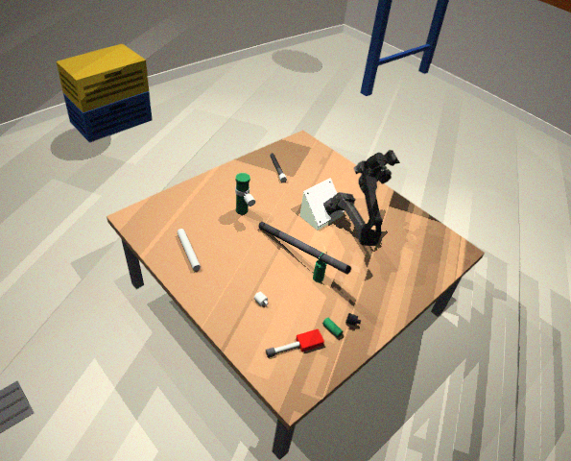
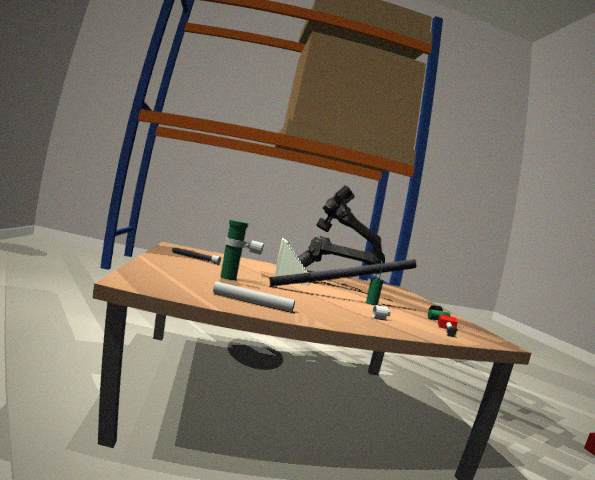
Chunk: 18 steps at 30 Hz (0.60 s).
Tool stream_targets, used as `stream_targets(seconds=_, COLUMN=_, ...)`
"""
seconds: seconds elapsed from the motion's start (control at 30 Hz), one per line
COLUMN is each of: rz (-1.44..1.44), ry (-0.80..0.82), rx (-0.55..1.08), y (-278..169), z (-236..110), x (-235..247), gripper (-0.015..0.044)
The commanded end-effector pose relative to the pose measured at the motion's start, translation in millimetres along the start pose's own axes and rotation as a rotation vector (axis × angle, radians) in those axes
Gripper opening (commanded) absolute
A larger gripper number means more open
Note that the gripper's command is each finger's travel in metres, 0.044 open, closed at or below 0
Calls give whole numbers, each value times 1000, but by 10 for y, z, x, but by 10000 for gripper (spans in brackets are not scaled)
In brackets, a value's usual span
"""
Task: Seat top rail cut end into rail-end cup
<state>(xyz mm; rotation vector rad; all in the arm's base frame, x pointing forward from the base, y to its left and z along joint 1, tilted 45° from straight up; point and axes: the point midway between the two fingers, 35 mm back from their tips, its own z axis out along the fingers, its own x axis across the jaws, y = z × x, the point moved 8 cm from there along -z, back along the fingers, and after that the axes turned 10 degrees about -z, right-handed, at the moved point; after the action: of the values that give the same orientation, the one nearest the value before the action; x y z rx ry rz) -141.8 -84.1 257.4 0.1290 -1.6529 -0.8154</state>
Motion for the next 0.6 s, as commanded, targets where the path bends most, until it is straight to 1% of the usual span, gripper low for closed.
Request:
stream_targets(seconds=0.0, rz=-13, ry=5, rx=12, y=-13, z=-5, x=10, gripper=426)
stream_targets(seconds=0.03, rz=-51, ry=22, rx=46, y=-53, z=-22, x=39, gripper=440)
stream_targets(seconds=0.13, rz=-269, ry=125, rx=237, y=-283, z=-148, x=187, gripper=440)
stream_targets(seconds=0.27, rz=-574, ry=299, rx=493, y=-601, z=-410, x=339, gripper=440)
stream_targets(seconds=0.4, rz=-869, ry=504, rx=732, y=-882, z=-755, x=416, gripper=440)
stream_targets(seconds=0.57, rz=-1215, ry=802, rx=1010, y=-1145, z=-1272, x=405, gripper=440)
